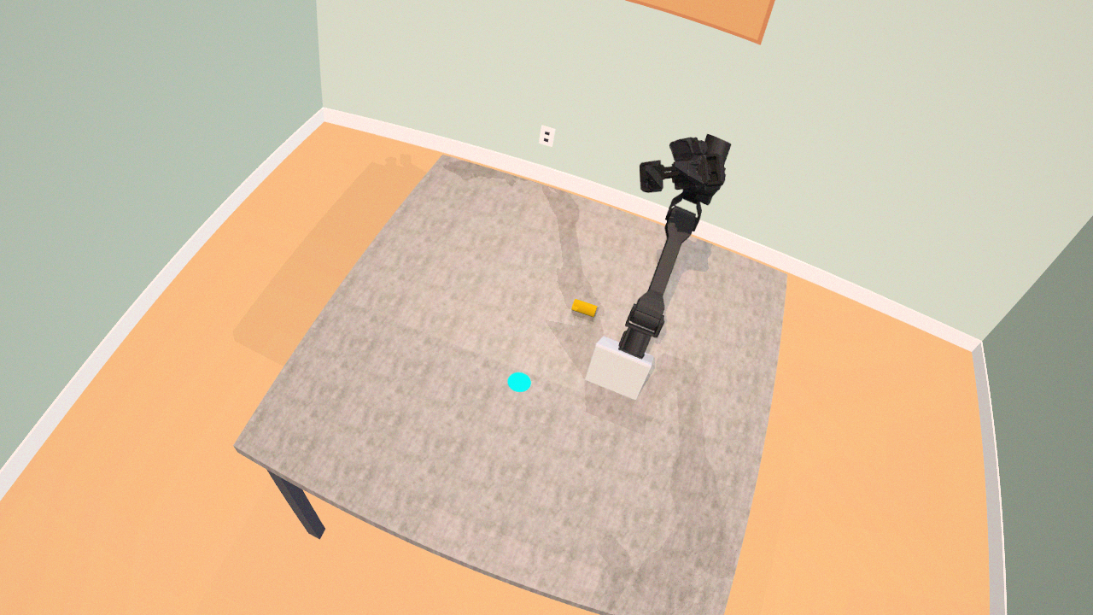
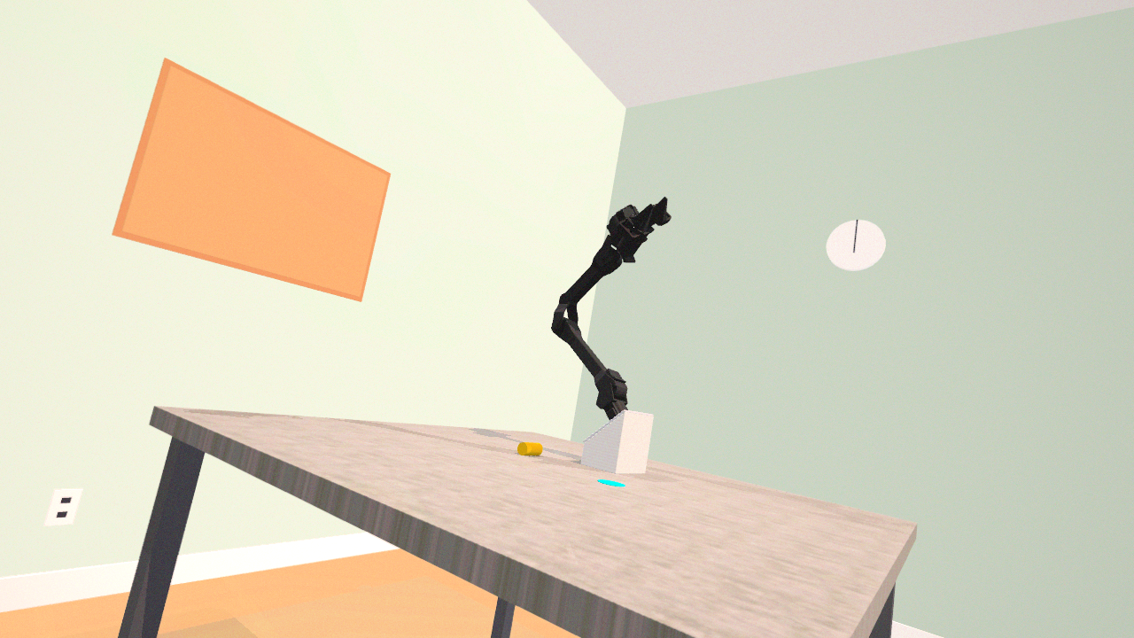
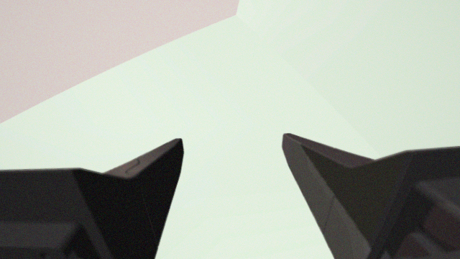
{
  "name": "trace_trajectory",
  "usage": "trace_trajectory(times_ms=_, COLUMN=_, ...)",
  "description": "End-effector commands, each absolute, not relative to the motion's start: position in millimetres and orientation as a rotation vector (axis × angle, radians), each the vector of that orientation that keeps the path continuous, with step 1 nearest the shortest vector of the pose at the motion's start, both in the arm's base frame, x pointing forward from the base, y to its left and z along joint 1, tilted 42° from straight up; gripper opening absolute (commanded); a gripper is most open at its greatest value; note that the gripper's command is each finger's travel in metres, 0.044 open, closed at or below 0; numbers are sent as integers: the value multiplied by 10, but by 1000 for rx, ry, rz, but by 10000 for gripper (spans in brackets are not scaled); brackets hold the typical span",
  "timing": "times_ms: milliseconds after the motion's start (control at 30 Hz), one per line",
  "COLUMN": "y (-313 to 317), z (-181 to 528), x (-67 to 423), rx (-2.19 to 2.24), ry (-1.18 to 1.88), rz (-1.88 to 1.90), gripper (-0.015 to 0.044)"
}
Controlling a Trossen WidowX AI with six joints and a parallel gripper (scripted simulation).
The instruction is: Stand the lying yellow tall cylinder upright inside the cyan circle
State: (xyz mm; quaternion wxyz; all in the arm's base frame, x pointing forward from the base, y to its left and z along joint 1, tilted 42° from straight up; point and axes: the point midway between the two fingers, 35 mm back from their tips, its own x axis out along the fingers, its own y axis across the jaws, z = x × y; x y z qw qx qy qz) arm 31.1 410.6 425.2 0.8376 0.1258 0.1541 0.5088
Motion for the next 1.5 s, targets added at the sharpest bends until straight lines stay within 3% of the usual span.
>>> trace_trajectory(times_ms=0, y=4044, z=4073, x=609, rx=196, ry=328, rz=991, gripper=309)
trace_trajectory(times_ms=800, y=2832, z=2901, x=2389, rx=-247, ry=498, rz=390, gripper=309)
trace_trajectory(times_ms=1467, y=1162, z=2120, x=2905, rx=-518, ry=819, rz=-55, gripper=309)
